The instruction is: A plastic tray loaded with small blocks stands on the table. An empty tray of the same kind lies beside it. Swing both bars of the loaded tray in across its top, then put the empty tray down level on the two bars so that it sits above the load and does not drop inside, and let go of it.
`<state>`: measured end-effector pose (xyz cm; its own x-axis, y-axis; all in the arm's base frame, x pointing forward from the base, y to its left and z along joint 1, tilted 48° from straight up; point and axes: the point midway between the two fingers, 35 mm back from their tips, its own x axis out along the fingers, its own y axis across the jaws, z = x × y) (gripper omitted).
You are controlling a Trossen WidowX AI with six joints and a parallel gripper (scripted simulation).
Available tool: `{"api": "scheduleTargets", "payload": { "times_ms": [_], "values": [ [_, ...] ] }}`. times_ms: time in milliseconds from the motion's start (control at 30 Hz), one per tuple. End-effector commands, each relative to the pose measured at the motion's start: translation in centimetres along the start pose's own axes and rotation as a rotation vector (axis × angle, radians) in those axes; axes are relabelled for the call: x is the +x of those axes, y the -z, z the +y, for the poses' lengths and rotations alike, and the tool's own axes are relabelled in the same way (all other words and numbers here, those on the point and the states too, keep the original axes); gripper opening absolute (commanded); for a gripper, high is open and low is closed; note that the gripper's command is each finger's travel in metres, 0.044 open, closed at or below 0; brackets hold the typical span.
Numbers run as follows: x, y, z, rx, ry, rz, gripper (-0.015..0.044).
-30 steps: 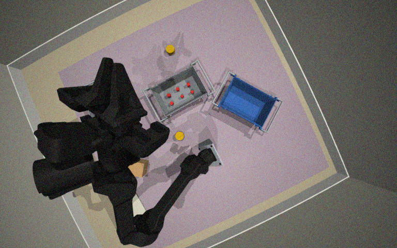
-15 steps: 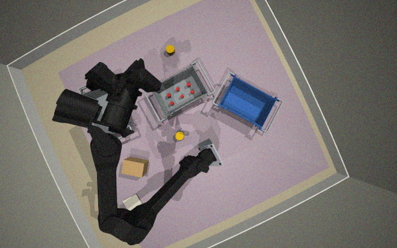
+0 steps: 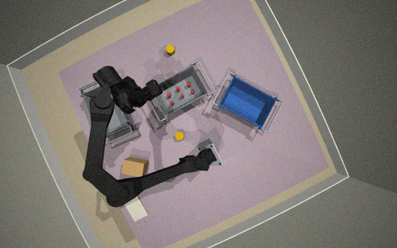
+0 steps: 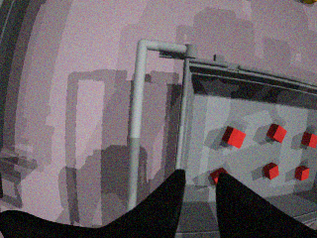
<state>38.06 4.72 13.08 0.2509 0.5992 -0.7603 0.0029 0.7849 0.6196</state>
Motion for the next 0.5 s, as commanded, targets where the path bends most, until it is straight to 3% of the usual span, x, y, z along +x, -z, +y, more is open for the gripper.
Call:
{"api": "scheduleTargets", "payload": {
  "times_ms": [0, 467],
  "values": [
    [2.6, 1.7, 3.3, 0.005, -0.165, 0.177, 0.0082],
    [5.6, 2.2, 3.9, 0.006, -0.173, 0.186, 0.0082]
  ]
}}
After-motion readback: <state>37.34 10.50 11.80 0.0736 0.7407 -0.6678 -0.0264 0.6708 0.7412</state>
